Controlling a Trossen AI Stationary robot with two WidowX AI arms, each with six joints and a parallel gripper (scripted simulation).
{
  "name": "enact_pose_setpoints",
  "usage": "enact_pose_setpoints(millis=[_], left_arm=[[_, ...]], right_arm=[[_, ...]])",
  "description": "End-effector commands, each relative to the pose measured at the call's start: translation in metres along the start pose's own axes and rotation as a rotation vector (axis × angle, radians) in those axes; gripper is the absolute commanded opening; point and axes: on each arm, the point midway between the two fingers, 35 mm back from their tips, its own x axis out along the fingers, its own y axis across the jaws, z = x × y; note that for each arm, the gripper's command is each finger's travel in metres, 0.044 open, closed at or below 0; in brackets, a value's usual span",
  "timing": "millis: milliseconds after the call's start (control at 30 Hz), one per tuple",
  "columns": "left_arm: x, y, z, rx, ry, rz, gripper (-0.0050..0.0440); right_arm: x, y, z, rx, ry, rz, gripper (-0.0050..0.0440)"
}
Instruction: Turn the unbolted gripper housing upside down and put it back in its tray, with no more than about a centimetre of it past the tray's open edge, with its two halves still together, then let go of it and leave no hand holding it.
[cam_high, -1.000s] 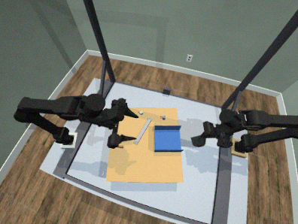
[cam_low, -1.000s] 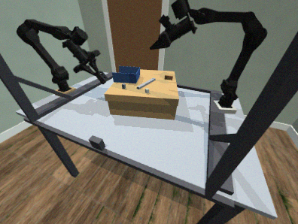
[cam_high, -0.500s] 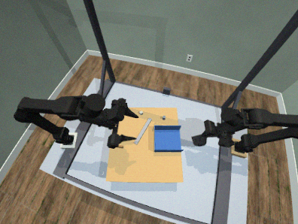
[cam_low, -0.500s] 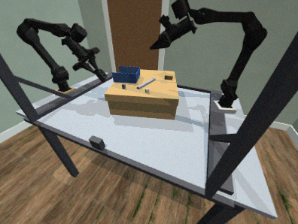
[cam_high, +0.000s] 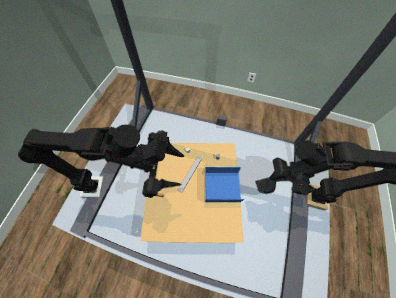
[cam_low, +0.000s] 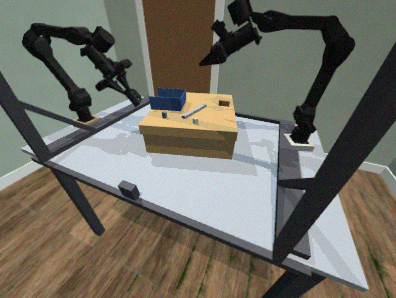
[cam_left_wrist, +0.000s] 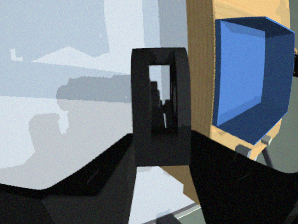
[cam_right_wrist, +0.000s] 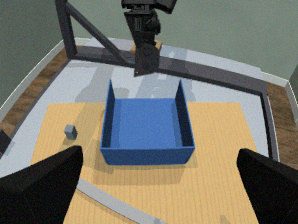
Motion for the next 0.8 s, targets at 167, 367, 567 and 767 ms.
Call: enact_pose_setpoints(millis=[167, 367, 567, 767], left_arm=[[-0.012, -0.01, 0.0, -0.003, -0.001, -0.019, 0.0114], [-0.017, -0.014, 0.0, -0.003, -0.001, -0.019, 0.0114], [-0.021, -0.016, 0.0, -0.003, -0.001, -0.019, 0.0114], [-0.026, -0.019, 0.0, -0.003, -0.001, -0.019, 0.0114]], right_arm=[[-0.01, 0.0, 0.01, -0.005, -0.031, -0.002, 0.0437], [-0.01, 0.0, 0.01, -0.005, -0.031, -0.002, 0.0437], [-0.01, 0.0, 0.01, -0.005, -0.031, -0.002, 0.0437], [-0.01, 0.0, 0.01, -0.005, -0.031, -0.002, 0.0437]])
